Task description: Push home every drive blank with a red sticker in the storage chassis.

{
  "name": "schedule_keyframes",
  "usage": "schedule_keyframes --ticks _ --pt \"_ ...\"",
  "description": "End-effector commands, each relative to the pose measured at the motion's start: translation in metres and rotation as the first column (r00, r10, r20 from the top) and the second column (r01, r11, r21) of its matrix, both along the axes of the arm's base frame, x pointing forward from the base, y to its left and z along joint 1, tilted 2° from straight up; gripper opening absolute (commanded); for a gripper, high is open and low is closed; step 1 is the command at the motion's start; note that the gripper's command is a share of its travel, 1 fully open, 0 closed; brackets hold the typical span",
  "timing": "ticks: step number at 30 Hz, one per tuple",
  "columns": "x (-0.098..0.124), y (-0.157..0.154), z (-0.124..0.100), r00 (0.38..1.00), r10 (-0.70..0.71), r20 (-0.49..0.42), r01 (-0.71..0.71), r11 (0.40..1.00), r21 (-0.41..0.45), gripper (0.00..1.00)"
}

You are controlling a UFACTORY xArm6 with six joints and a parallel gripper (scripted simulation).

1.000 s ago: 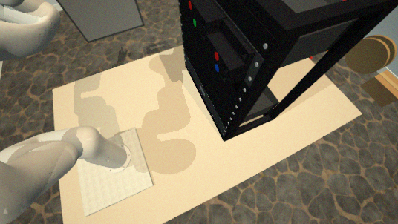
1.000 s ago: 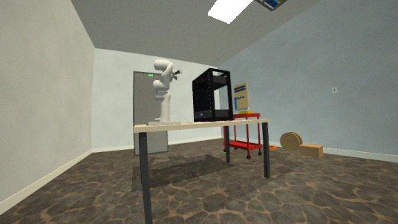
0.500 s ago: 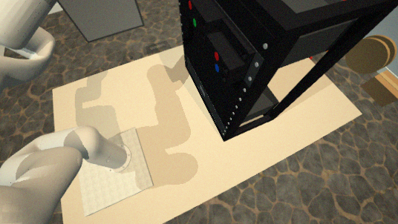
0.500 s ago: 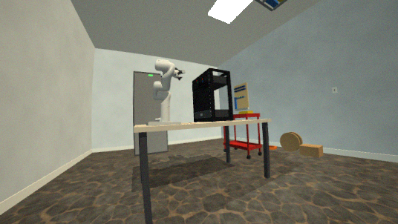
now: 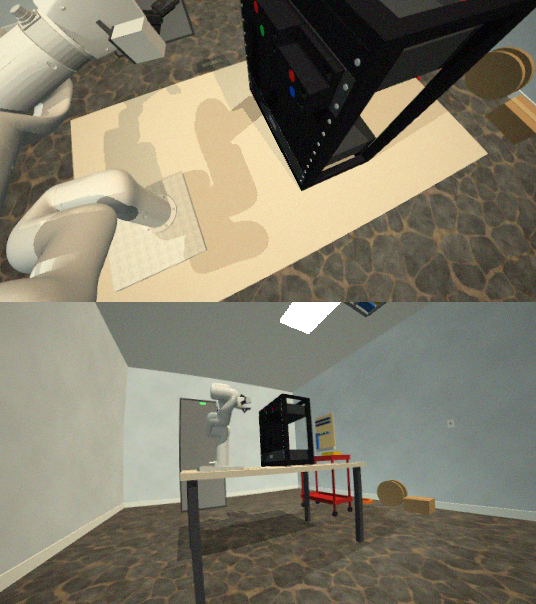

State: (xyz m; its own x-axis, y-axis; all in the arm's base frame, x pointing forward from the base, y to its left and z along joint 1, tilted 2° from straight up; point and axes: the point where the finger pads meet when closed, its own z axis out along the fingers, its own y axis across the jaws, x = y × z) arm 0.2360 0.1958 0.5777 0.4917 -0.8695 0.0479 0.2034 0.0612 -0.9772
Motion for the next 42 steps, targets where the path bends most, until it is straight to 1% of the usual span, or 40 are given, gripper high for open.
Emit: schedule_keyframes --ticks 1,6,8,15,22,33,42 --pt "0.004 -0.035 -0.021 0.996 -0.085 -0.042 0.085 0.996 0.009 1.00" --pt "0.008 -0.064 -0.041 0.983 -0.163 -0.081 0.164 0.986 0.005 1.00" --pt "0.008 -0.064 -0.041 0.983 -0.163 -0.081 0.164 0.986 0.005 1.00" --pt "0.010 -0.095 -0.064 0.961 -0.248 -0.123 0.249 0.969 -0.008 1.00" --pt "0.010 -0.116 -0.081 0.940 -0.305 -0.150 0.305 0.952 -0.023 1.00" --pt "0.009 -0.131 -0.092 0.923 -0.345 -0.168 0.344 0.938 -0.036 1.00" --pt "0.009 -0.135 -0.095 0.918 -0.356 -0.173 0.355 0.934 -0.040 1.00"
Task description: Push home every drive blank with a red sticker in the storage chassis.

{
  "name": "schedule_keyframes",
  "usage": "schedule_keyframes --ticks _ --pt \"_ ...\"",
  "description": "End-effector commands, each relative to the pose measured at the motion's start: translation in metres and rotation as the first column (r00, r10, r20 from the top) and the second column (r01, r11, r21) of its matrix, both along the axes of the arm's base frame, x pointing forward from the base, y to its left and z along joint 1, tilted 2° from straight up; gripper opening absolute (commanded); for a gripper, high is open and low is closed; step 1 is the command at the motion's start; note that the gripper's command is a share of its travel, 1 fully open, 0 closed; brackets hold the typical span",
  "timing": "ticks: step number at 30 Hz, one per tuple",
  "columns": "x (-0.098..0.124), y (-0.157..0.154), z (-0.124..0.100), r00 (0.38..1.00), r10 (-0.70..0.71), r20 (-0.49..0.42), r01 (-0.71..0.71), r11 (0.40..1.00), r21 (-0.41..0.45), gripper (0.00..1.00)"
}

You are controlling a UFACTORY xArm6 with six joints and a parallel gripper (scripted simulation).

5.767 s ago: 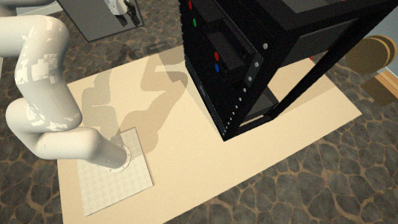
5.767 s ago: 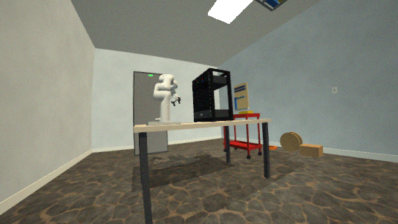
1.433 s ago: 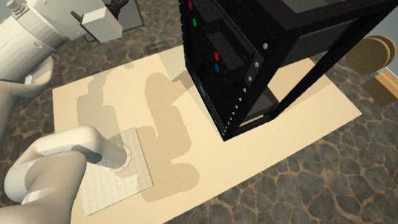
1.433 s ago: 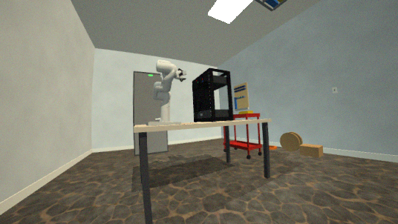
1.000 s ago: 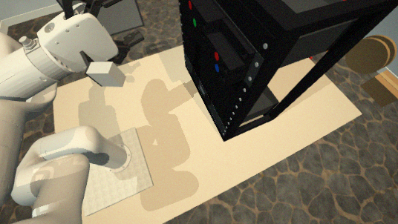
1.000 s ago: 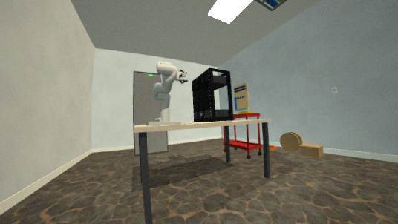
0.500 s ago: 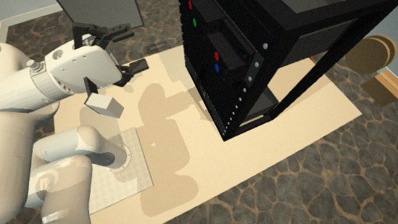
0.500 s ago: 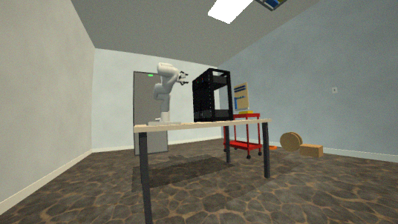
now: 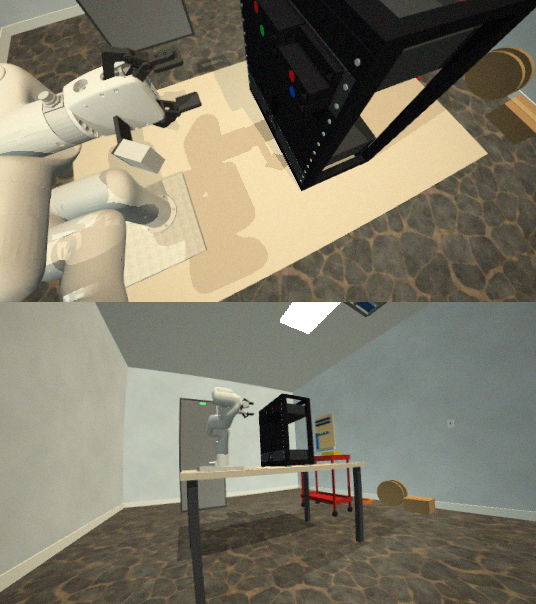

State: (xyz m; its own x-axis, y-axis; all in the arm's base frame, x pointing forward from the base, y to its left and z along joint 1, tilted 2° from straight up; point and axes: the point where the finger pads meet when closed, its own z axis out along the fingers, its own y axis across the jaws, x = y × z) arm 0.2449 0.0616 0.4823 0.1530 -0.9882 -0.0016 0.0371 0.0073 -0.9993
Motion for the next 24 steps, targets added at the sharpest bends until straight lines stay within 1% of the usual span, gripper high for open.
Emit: schedule_keyframes --ticks 1,19,21,24 --pt "0.000 -0.001 0.000 1.000 -0.002 -0.001 0.002 1.000 0.001 1.00" --pt "0.000 -0.001 0.000 1.000 -0.004 -0.002 0.004 1.000 0.001 1.00" --pt "0.002 -0.001 0.001 1.000 -0.004 -0.002 0.004 1.000 0.001 1.00" --pt "0.010 0.001 0.005 1.000 -0.004 -0.002 0.004 1.000 0.001 1.00"
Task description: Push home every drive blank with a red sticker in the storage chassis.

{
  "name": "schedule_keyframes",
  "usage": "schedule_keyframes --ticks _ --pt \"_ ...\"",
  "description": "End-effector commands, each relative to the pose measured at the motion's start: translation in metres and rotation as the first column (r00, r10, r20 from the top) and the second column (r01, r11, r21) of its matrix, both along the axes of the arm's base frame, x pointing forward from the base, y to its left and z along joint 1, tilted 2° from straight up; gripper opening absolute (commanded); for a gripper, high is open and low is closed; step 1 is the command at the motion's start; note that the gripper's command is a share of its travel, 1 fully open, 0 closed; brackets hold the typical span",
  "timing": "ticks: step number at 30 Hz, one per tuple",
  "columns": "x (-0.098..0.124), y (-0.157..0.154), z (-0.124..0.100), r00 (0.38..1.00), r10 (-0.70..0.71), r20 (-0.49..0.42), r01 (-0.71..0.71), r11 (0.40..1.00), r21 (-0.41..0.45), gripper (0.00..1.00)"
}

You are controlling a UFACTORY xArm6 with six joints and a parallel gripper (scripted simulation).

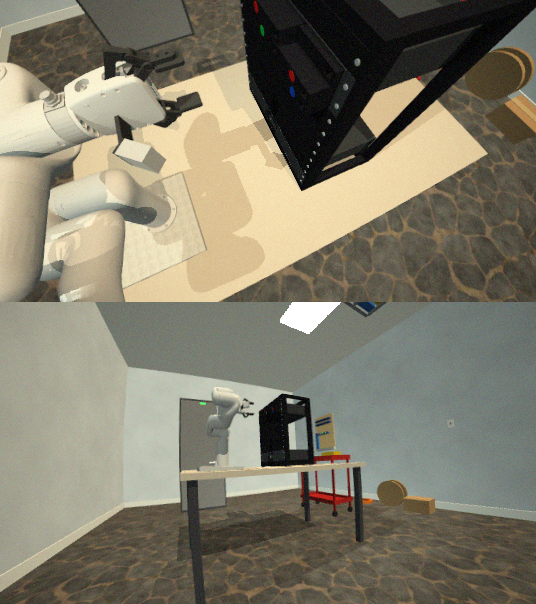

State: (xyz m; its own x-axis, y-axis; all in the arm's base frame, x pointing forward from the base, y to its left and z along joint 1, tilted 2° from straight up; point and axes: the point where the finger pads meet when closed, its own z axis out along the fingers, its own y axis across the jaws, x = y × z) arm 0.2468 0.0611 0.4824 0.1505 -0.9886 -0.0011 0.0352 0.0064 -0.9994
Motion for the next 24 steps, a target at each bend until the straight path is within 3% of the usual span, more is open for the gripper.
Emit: schedule_keyframes --ticks 1,7,24 --pt "0.012 0.003 0.007 1.000 -0.001 0.000 0.001 1.000 0.002 1.00" --pt "0.031 0.008 0.016 1.000 -0.001 0.000 0.001 1.000 0.002 1.00" --pt "0.032 0.008 0.016 1.000 -0.001 0.000 0.001 1.000 0.002 1.00"
